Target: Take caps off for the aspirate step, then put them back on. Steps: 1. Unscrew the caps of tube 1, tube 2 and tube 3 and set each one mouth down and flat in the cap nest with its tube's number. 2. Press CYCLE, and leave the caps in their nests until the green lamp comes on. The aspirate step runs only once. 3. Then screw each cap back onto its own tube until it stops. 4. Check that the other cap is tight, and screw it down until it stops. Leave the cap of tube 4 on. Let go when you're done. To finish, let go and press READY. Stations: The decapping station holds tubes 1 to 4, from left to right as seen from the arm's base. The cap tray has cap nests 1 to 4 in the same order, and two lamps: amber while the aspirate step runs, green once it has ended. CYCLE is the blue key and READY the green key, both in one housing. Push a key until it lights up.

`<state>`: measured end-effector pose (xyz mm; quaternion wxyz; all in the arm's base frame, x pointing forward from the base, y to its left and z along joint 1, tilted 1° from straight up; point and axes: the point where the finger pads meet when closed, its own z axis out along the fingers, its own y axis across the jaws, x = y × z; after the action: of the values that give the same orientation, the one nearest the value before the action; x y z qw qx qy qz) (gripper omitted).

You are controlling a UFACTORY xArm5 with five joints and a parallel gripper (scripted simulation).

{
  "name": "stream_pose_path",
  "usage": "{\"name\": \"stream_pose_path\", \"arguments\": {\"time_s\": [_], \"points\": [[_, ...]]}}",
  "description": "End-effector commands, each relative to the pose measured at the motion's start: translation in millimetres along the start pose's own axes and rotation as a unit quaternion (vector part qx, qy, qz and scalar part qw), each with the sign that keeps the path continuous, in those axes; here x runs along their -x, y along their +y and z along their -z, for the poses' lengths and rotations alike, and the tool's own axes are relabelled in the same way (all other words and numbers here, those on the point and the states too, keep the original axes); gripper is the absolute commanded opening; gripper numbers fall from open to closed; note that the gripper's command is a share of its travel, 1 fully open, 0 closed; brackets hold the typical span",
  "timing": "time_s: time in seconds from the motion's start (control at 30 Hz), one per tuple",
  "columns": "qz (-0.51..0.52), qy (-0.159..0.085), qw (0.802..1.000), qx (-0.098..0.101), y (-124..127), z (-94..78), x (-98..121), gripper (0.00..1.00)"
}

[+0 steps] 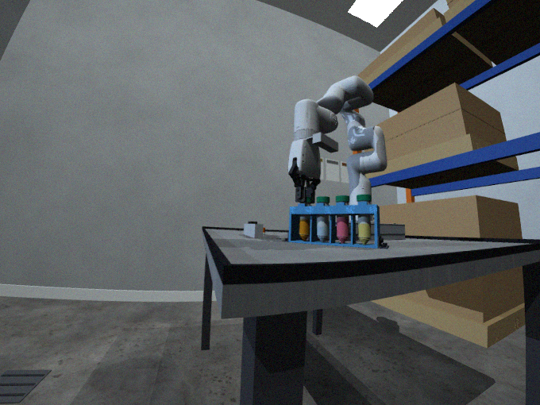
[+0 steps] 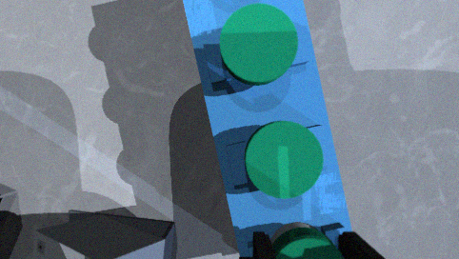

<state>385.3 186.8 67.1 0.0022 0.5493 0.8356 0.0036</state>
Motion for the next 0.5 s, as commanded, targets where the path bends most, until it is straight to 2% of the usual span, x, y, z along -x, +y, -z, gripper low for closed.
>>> {"name": "stream_pose_path", "arguments": {"time_s": [0.0, 0.4, 0.47], "points": [[-0.015, 0.007, 1.000, 0.002, 1.3, 1.3, -0.1, 0.46], [-0.015, 0.007, 1.000, 0.002, 1.3, 1.3, -0.1, 0.46], [0.069, 0.007, 0.998, 0.002, 1.3, 2.3, 0.0, 0.46]]}}
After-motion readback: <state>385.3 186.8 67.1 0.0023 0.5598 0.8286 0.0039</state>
